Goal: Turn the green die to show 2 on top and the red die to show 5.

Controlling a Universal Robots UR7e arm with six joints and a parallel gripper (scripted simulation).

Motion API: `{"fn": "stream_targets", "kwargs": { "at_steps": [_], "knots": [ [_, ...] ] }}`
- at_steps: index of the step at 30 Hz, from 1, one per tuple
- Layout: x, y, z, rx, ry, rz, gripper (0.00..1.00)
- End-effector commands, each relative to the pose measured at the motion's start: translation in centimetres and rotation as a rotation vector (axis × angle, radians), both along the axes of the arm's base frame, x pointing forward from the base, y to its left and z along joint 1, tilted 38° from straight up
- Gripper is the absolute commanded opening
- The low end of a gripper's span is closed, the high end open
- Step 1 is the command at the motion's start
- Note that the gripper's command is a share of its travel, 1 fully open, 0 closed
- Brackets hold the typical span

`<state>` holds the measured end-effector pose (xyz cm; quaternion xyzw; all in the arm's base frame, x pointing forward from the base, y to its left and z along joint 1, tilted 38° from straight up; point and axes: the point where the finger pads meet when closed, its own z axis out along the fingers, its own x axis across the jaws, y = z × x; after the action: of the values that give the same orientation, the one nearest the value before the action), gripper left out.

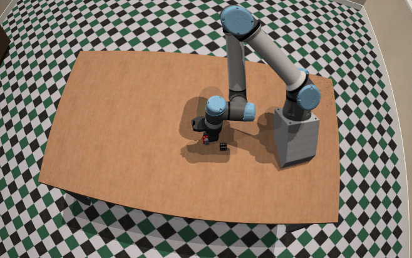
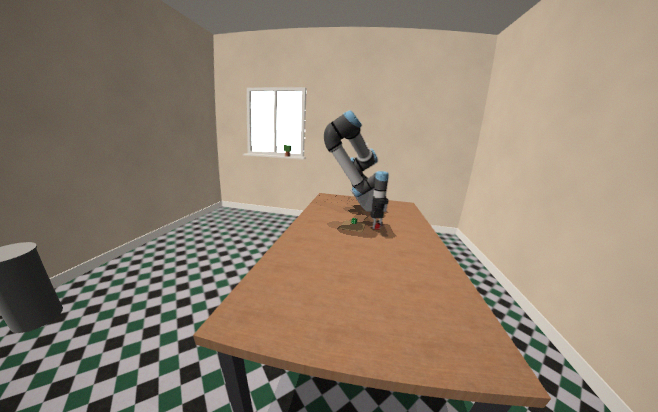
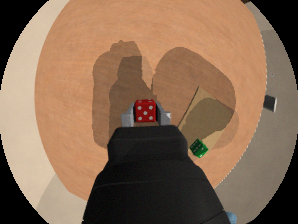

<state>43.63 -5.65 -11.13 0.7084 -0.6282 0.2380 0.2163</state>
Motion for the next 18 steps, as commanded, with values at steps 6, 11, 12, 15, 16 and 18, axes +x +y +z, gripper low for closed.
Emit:
{"fn": "stream_targets", "kwargs": {
  "at_steps": [6, 11, 12, 15, 16, 18],
  "knots": [
    [-0.2, 1.8, 2.4, 0.000, -0.001, 0.001, 0.57],
    [-0.3, 3.2, 4.2, 0.000, -0.001, 0.001, 0.57],
    [-0.4, 3.5, 4.6, 0.000, -0.001, 0.001, 0.57],
    [-0.4, 3.8, 5.0, 0.000, -0.001, 0.001, 0.57],
    [-0.4, 4.1, 5.3, 0.000, -0.001, 0.001, 0.57],
    [-0.5, 4.5, 5.9, 0.000, -0.001, 0.001, 0.57]
  ]
}}
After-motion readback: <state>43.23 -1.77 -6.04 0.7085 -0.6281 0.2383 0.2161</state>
